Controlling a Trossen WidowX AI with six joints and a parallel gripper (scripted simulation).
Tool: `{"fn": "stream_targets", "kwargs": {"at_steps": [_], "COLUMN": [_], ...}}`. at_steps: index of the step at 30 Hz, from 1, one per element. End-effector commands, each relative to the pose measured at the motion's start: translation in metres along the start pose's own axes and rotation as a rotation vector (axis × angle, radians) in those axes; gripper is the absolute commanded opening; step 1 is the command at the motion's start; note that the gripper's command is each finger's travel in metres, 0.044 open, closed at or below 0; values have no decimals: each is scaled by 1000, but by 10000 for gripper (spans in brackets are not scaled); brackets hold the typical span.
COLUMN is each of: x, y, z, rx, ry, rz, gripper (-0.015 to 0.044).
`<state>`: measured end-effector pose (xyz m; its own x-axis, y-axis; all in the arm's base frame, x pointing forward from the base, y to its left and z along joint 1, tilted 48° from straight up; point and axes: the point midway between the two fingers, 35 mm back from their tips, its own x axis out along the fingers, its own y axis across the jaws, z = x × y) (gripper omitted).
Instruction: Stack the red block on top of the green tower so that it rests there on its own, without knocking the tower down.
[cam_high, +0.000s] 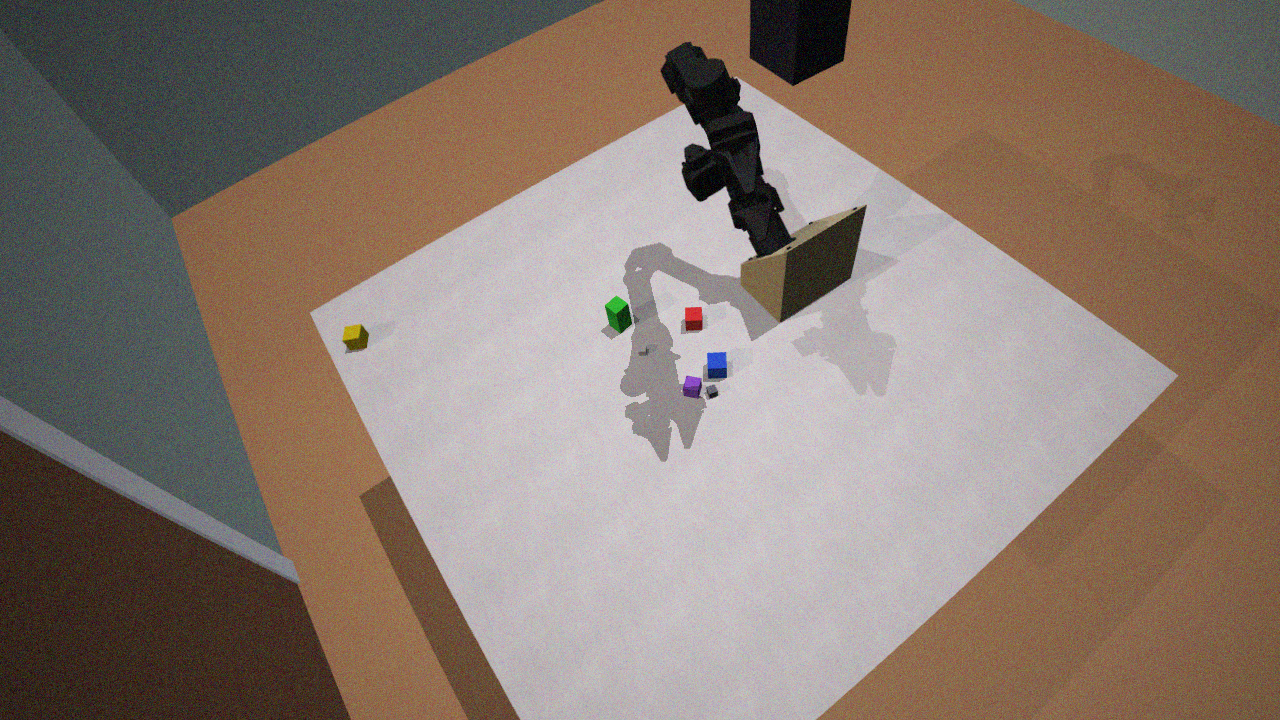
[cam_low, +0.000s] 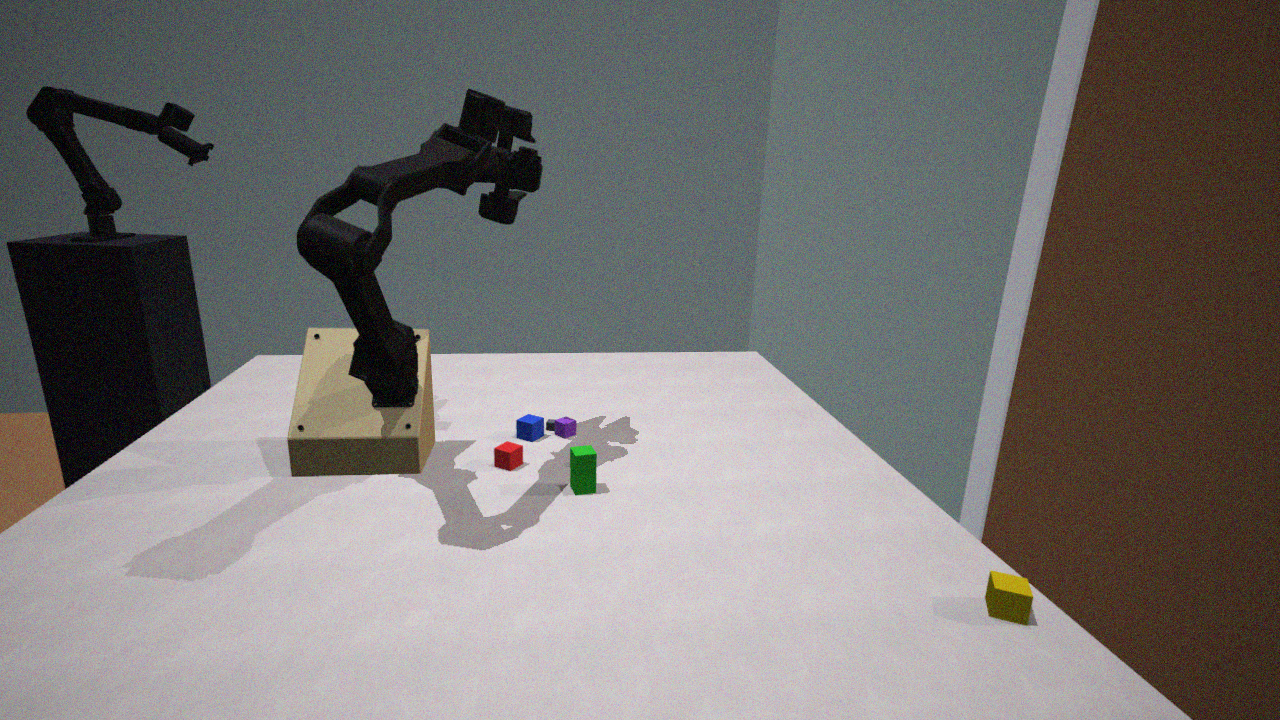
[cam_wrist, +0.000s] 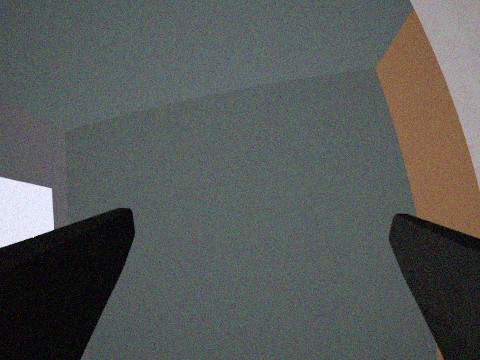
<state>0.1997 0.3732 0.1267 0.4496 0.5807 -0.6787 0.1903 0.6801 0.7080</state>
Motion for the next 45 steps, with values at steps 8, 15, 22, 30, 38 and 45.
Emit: {"fn": "stream_targets", "kwargs": {"at_steps": [8, 15, 22, 30, 38, 45], "x": [-10, -61, -132, -160, -161, -162], "y": [-162, -251, -319, -336, -341, -381], "z": [99, 134, 146, 145, 146, 154], "rx": [5, -3, -29, -42, -43, -43], "ry": [-270, -343, -317, -282, -281, -283], "rz": [-599, -996, -1387, -1519, -1518, -1520], "gripper": [440, 440, 440, 440, 440, 440]}}
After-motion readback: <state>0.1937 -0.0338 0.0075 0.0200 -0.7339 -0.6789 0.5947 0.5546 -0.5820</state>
